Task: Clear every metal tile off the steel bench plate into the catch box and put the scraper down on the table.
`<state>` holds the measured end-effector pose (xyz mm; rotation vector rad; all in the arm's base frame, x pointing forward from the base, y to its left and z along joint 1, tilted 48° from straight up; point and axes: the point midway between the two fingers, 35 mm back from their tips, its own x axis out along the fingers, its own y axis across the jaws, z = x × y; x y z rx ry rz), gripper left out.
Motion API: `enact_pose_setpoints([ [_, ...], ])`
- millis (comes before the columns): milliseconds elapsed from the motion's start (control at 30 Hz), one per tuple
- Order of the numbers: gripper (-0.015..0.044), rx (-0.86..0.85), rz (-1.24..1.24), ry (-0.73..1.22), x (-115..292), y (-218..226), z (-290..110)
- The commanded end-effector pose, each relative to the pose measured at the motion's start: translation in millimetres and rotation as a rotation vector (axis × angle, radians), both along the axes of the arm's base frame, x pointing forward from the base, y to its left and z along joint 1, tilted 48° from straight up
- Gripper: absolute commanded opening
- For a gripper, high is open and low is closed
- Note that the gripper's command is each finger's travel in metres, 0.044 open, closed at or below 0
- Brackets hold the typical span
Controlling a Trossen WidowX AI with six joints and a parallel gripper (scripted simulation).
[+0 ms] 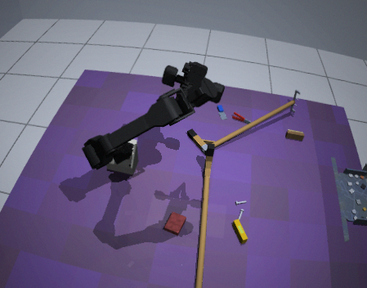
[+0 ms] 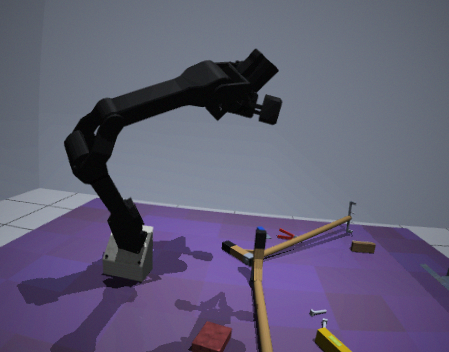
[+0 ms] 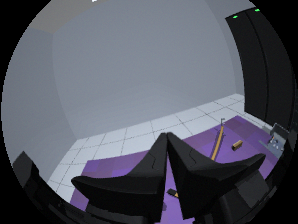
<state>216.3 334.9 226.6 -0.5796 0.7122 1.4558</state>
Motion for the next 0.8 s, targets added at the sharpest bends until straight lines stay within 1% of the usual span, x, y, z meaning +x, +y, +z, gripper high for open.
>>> enact_pose_setpoints([
  [0,0.0,-0.075,0.041,-0.062,9,-3,-15],
  [367,0.0,-0.269,0.179,-0.183,28,-13,-53],
  [767,0.0,-0.484,0.381,-0.279,44,-29,-91],
])
